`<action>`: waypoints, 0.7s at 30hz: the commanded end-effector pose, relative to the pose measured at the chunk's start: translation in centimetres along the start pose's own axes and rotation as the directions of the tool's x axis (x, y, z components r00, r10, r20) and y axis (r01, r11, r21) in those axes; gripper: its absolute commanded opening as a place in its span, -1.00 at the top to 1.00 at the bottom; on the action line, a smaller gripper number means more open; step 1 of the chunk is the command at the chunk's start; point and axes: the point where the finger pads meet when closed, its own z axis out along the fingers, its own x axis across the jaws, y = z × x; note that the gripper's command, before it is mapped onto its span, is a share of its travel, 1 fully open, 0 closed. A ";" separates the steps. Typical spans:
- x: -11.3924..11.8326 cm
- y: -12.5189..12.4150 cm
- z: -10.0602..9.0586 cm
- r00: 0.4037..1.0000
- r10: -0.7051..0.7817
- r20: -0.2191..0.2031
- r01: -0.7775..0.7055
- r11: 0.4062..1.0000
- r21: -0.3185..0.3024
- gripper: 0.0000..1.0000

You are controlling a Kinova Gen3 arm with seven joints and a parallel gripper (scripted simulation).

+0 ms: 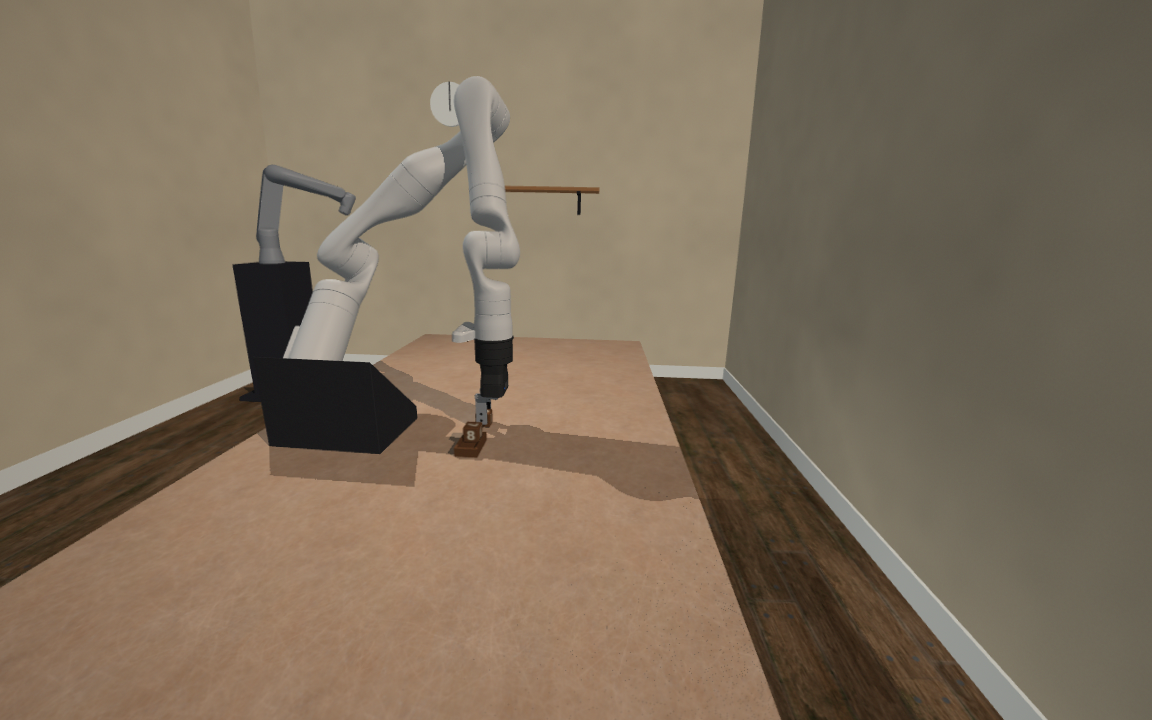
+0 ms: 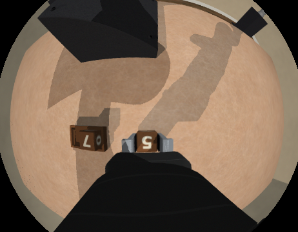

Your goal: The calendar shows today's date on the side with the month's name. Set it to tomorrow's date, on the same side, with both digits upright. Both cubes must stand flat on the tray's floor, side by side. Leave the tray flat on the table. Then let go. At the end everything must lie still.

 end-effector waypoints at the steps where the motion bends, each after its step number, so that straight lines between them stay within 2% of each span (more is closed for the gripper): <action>1: 0.0 0.0 0.0 1.000 0.000 0.001 0.000 1.000 -0.001 -0.14; 8: 0.0 0.0 0.0 1.000 0.000 0.001 0.000 1.000 -0.001 -0.14; 9: 0.0 0.0 0.0 1.000 0.000 0.001 0.000 1.000 -0.001 -0.26; 11: 0.0 0.0 0.0 1.000 0.000 0.001 0.000 1.000 -0.001 -0.26; 12: 0.0 0.0 0.0 1.000 0.000 0.001 0.000 1.000 -0.001 -0.38; 16: 0.0 0.0 0.0 1.000 0.000 0.001 0.000 1.000 -0.001 -0.38; 17: 0.0 0.0 0.0 1.000 0.000 0.001 0.000 1.000 -0.001 -0.50; 19: 0.0 0.0 0.0 1.000 0.000 0.001 0.000 1.000 -0.001 -0.50; 20: 0.0 0.0 0.0 1.000 0.000 0.001 0.000 1.000 -0.001 -0.62; 21: 0.0 0.0 0.0 1.000 0.000 0.001 0.000 1.000 -0.001 -0.62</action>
